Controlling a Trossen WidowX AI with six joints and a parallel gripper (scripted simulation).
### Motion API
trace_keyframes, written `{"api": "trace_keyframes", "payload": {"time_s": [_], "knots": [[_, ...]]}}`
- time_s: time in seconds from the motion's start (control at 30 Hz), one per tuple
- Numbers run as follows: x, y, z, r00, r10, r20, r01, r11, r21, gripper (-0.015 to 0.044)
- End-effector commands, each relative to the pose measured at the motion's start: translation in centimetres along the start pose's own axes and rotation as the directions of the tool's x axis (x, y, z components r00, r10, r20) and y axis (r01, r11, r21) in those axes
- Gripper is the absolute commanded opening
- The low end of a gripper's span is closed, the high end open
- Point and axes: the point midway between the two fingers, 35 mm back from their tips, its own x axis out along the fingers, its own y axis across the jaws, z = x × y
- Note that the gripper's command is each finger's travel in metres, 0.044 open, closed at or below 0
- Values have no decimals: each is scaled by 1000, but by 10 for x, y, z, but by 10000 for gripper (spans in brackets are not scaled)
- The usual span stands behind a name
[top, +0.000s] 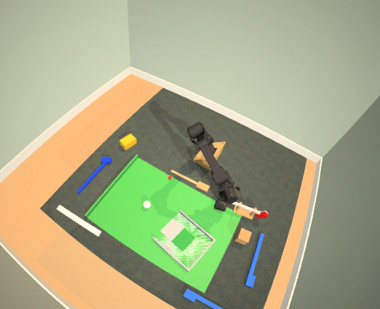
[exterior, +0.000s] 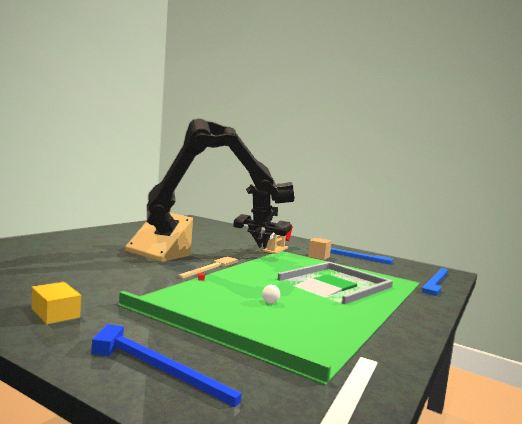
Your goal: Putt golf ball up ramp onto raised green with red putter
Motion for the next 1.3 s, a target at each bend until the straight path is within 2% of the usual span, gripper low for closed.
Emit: {"api": "trace_keyframes", "payload": {"time_s": [0.0, 0.43, 0.63, 0.93, 1.27], "knots": [[-6, -1, 2, 1000, -1, 1, 1, 1000, 0, 0], [-92, -1, 27, 1000, 1, 4, -1, 1000, -1, 0], [-90, -2, 25, 1000, -9, -1, 9, 1000, -1, 0], [-119, -26, -35, 999, -36, -32, 45, 941, 336, 0], [-148, -38, -114, 995, -55, -85, 99, 723, 684, 0]]}}
